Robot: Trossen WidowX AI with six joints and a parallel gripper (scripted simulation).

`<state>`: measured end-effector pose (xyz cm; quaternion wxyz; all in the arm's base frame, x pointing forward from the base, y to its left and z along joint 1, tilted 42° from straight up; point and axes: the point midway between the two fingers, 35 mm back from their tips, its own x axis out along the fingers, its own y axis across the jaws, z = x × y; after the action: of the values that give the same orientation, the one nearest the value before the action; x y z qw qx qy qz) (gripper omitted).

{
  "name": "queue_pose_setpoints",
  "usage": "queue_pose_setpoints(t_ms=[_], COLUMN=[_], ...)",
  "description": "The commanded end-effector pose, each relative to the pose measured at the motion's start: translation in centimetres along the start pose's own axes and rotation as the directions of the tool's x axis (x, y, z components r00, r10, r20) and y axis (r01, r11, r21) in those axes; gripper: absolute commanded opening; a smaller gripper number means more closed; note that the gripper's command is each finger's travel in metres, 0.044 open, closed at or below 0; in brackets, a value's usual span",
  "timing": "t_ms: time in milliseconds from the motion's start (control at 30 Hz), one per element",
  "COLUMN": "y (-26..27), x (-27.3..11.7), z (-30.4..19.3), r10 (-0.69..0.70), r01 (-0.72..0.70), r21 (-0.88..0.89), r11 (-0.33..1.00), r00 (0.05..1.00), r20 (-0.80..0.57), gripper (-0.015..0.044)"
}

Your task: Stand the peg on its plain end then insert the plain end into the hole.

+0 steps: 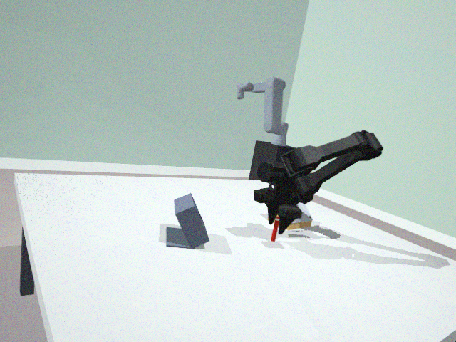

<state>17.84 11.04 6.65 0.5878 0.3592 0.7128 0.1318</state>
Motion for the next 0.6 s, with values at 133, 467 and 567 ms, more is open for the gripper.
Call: queue_pose_setpoints(t_ms=[133,467,567], y=[0.03,0.03,0.03], x=[-0.02,-0.02,-0.02], z=[0.01,0.01,0.01], r10=[0.0,0.0,0.0], r01=[0.0,0.0,0.0], r21=[-0.001,-0.001,-0.001], r11=[1.0,1.0,1.0], r00=[1.0,1.0,1.0], r20=[0.0,0.0,0.0], gripper=[0.0204,0.0039,0.0019])
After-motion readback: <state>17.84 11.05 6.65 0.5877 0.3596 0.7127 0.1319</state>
